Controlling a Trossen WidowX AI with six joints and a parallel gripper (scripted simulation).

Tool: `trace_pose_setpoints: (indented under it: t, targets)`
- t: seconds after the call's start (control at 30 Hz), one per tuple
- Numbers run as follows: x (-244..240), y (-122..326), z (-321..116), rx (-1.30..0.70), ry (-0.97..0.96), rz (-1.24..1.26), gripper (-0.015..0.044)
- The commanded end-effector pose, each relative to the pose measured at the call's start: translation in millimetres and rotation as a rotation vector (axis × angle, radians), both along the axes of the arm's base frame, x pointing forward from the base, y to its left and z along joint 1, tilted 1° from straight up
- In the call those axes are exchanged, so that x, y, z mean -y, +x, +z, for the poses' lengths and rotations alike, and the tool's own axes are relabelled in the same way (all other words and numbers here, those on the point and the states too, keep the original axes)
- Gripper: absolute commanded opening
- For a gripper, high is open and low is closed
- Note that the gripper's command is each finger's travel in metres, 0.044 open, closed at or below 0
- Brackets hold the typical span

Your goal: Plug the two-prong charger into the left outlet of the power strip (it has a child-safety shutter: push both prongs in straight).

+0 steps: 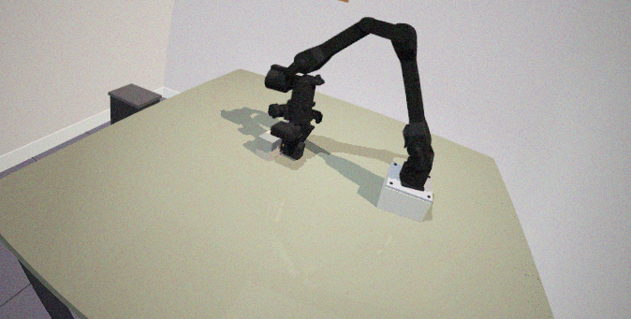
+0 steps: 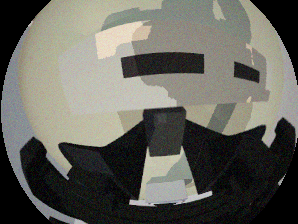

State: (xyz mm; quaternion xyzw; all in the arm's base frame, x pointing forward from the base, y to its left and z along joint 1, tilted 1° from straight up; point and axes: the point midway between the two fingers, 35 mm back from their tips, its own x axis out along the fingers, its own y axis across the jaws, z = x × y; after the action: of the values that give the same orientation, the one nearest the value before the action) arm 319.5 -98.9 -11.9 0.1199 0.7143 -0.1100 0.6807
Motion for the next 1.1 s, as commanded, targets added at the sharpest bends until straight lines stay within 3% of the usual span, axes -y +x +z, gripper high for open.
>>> trace_pose_setpoints:
  t: [0.0, 1.07]
  targets:
    - [0, 3, 1, 0.006, 0.002, -0.003, 0.0000]
    - [4, 14, 1, 0.007, 0.001, -0.003, 0.0000]
